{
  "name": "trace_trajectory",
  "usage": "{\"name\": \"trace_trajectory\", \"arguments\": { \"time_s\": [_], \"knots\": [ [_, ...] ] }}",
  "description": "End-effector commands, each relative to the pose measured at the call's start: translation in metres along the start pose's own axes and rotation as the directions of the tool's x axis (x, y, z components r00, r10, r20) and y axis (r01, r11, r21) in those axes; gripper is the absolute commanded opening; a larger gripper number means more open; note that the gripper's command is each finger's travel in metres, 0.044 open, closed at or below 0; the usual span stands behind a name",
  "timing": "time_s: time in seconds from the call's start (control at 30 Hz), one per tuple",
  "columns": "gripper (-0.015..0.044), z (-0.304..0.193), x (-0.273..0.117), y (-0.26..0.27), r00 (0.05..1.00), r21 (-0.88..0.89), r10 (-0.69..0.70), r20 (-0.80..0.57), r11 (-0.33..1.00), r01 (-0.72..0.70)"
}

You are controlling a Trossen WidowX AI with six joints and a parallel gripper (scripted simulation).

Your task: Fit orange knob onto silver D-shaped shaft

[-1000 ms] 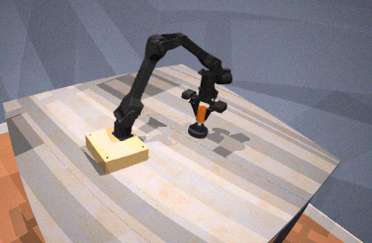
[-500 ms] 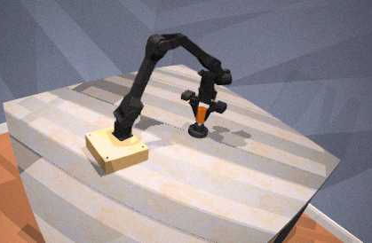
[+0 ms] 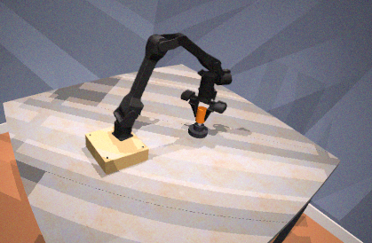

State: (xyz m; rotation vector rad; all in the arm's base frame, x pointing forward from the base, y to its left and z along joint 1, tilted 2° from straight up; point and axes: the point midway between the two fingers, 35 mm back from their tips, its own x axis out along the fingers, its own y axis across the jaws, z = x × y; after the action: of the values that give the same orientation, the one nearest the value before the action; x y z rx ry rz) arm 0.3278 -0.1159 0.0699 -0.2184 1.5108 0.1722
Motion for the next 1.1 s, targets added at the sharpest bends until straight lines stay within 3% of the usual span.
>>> {"name": "trace_trajectory", "arguments": {
  "time_s": [0.0, 0.23, 1.07],
  "knots": [
    [0.0, 0.0017, -0.004, -0.0001, 1.0, -0.014, 0.001, 0.006, 1.0, -0.001],
    [0.0, 0.0024, -0.0047, -0.0021, 1.0, -0.212, 0.001, 0.006, 0.977, 0.001],
    [0.0, 0.0012, 0.0014, 0.0001, 1.0, -0.212, 0.001, 0.006, 0.977, 0.0]
  ]
}}
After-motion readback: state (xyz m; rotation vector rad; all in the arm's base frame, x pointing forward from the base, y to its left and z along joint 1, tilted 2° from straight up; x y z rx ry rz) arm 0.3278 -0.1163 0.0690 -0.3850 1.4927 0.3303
